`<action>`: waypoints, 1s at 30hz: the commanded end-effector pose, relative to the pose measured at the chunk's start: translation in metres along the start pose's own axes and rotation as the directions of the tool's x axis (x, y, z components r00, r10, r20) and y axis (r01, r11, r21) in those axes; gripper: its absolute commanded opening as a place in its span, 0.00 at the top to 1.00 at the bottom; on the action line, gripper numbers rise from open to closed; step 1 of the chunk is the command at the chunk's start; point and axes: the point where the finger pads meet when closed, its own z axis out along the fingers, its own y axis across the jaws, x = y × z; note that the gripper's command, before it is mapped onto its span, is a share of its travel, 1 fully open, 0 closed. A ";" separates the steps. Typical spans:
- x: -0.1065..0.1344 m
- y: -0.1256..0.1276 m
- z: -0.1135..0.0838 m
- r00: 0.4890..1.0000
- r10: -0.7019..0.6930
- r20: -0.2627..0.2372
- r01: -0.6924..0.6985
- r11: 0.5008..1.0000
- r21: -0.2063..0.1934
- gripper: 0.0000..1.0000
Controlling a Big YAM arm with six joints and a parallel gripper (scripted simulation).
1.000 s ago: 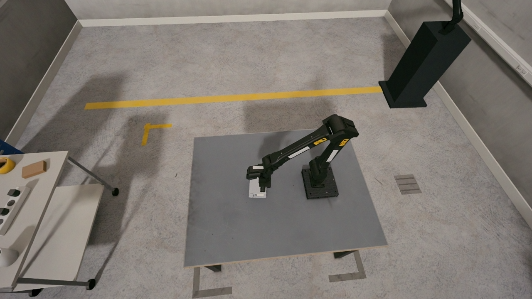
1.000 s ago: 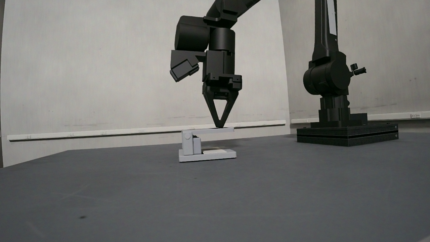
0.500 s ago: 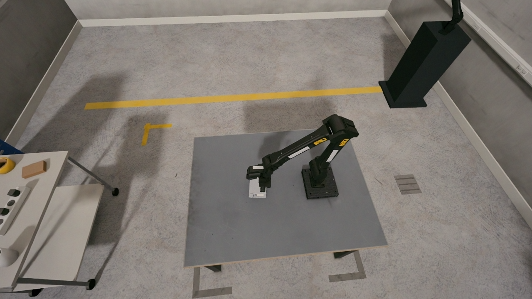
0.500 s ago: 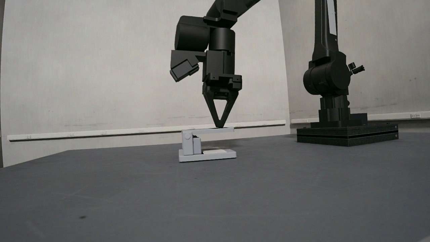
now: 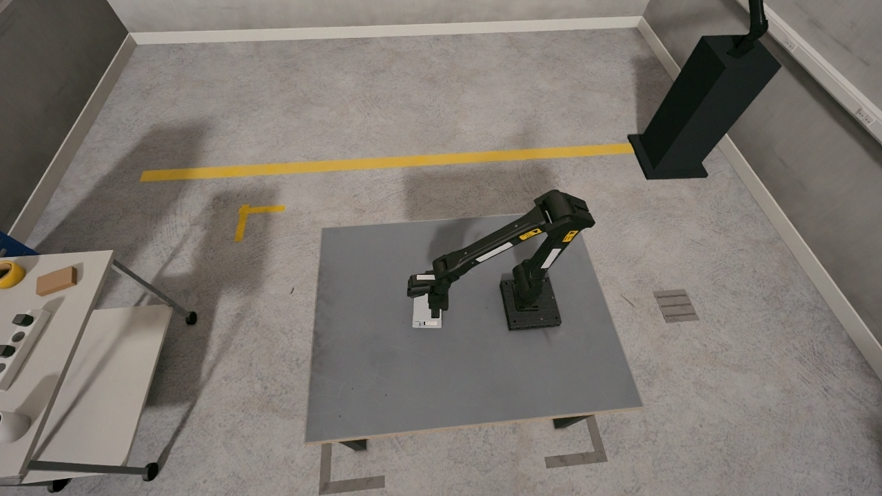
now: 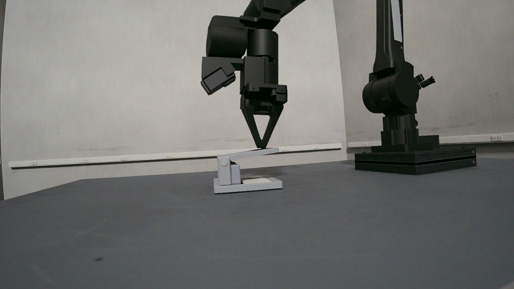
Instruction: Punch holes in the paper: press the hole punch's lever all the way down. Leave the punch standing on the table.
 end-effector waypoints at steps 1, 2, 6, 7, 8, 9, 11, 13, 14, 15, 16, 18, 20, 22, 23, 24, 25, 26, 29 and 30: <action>0.021 -0.011 0.015 0.995 0.021 -0.094 -0.019 0.999 0.026 1.00; 0.020 -0.010 0.013 0.995 0.022 -0.094 -0.020 0.999 0.026 1.00; 0.018 -0.010 0.009 0.995 0.024 -0.094 -0.022 0.999 0.026 1.00; 0.018 -0.010 0.007 0.995 0.025 -0.095 -0.022 0.999 0.027 1.00; 0.017 -0.009 0.005 0.995 0.025 -0.095 -0.023 0.999 0.027 1.00; 0.016 -0.009 0.004 0.995 0.026 -0.095 -0.023 0.999 0.027 1.00; 0.015 -0.009 0.000 0.995 0.026 -0.095 -0.024 0.999 0.027 1.00; 0.014 -0.009 -0.002 0.995 0.026 -0.095 -0.023 0.999 0.026 1.00; 0.013 -0.008 -0.004 0.995 0.025 -0.095 -0.023 0.999 0.026 1.00; 0.013 -0.008 -0.005 0.995 0.025 -0.095 -0.023 0.999 0.026 1.00; 0.012 -0.008 -0.006 0.995 0.025 -0.095 -0.022 0.999 0.026 1.00; 0.009 -0.008 -0.009 0.996 0.024 -0.090 -0.022 0.999 0.025 1.00; 0.007 -0.007 -0.011 0.996 0.023 -0.084 -0.021 0.999 0.024 1.00; 0.007 -0.007 -0.011 0.996 0.023 -0.084 -0.021 0.999 0.024 1.00; 0.008 -0.007 -0.012 0.996 0.023 -0.084 -0.021 0.999 0.024 1.00; 0.008 -0.007 -0.012 0.996 0.023 -0.083 -0.021 0.999 0.024 1.00; 0.008 -0.007 -0.013 0.996 0.023 -0.082 -0.021 1.000 0.024 1.00; 0.008 -0.007 -0.013 0.996 0.023 -0.082 -0.021 1.000 0.024 1.00; 0.009 -0.007 -0.012 0.996 0.022 -0.085 -0.020 1.000 0.024 1.00; 0.009 -0.007 -0.012 0.996 0.022 -0.086 -0.020 1.000 0.024 1.00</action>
